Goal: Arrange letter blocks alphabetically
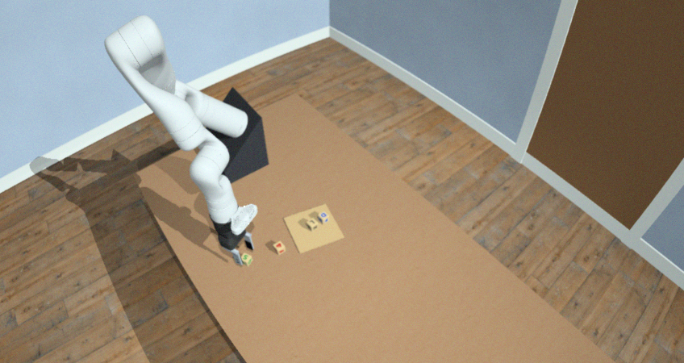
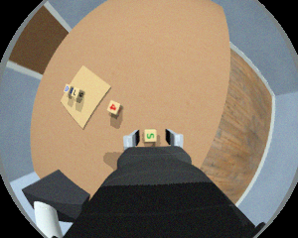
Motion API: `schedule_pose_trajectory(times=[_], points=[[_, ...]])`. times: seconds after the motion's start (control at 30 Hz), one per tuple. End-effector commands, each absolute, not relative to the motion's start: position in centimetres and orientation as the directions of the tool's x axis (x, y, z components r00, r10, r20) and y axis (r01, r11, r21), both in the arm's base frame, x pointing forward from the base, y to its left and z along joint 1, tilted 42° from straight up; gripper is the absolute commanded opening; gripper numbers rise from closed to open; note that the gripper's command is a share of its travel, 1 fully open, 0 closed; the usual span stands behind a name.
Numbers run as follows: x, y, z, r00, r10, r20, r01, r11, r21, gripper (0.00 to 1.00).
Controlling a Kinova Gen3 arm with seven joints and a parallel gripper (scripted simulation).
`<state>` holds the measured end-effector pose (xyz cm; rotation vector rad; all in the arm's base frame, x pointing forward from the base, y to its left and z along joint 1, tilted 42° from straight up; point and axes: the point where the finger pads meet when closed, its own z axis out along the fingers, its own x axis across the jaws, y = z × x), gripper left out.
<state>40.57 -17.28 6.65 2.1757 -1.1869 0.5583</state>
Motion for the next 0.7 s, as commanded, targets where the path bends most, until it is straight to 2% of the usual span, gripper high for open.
schedule_pose_trajectory(times=[0.0,0.67], points=[[40.34,-17.8,6.33,0.511,-0.606,0.609,-0.856,-0.421,0.3,1.0],[40.38,-18.09,6.02,0.511,-0.606,0.609,-0.856,-0.421,0.3,1.0]])
